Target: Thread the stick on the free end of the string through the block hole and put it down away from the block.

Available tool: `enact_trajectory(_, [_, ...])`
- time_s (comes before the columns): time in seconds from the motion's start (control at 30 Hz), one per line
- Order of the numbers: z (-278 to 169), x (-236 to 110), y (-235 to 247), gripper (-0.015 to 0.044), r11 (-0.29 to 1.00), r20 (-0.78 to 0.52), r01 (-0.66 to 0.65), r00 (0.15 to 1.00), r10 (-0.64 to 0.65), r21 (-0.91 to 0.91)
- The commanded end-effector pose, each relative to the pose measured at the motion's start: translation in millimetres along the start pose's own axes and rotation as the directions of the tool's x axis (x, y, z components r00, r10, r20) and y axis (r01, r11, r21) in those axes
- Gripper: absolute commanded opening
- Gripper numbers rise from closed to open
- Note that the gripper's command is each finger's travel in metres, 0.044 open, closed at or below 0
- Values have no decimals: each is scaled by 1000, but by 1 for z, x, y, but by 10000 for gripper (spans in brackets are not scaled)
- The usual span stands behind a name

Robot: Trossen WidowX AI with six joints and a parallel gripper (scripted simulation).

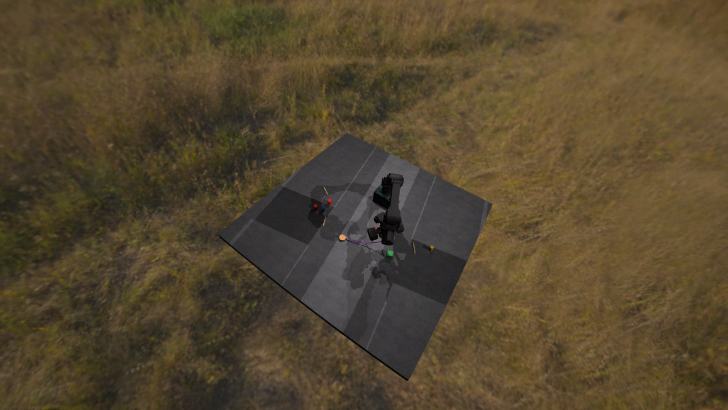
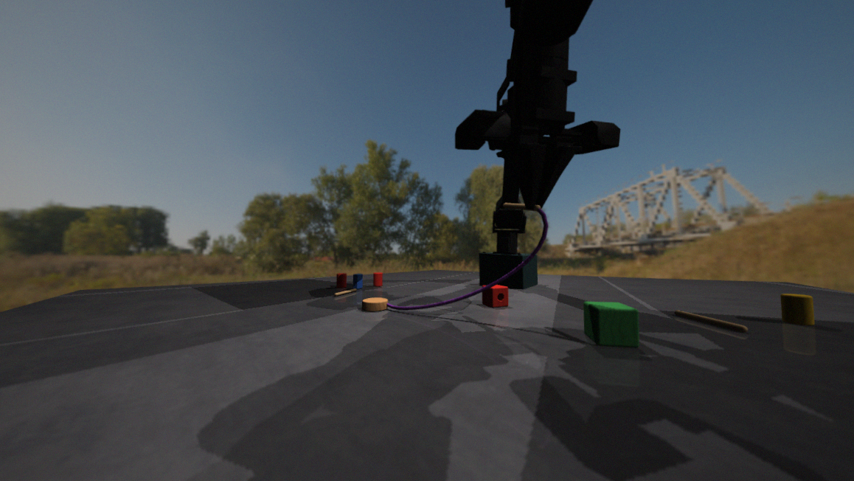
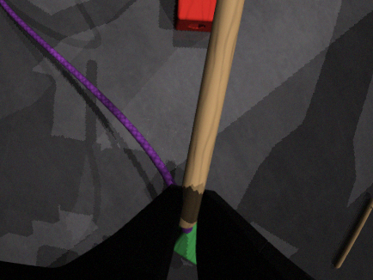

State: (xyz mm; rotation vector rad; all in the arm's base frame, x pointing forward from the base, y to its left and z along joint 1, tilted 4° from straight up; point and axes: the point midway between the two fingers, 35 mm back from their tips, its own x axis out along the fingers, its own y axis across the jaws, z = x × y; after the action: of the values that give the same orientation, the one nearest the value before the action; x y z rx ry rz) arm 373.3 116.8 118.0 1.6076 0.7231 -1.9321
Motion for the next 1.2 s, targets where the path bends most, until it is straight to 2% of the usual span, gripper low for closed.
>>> enact_trajectory(0.0, [0, -1, 0, 0, 987, 3, -8, 1000, 8, 161])
enact_trajectory(0.1, [-1, -1, 1, 0, 971, 3, -10, 1000, 9, 241])
enact_trajectory(0.37, [-1, -1, 1, 0, 970, 3, -11, 1000, 11, 242])
enact_trajectory(0.8, [-17, -6, 12, 0, 990, 2, -115, 993, 115, -86])
enact_trajectory(1.17, [-17, -6, 12, 0, 990, 3, -114, 993, 114, -89])
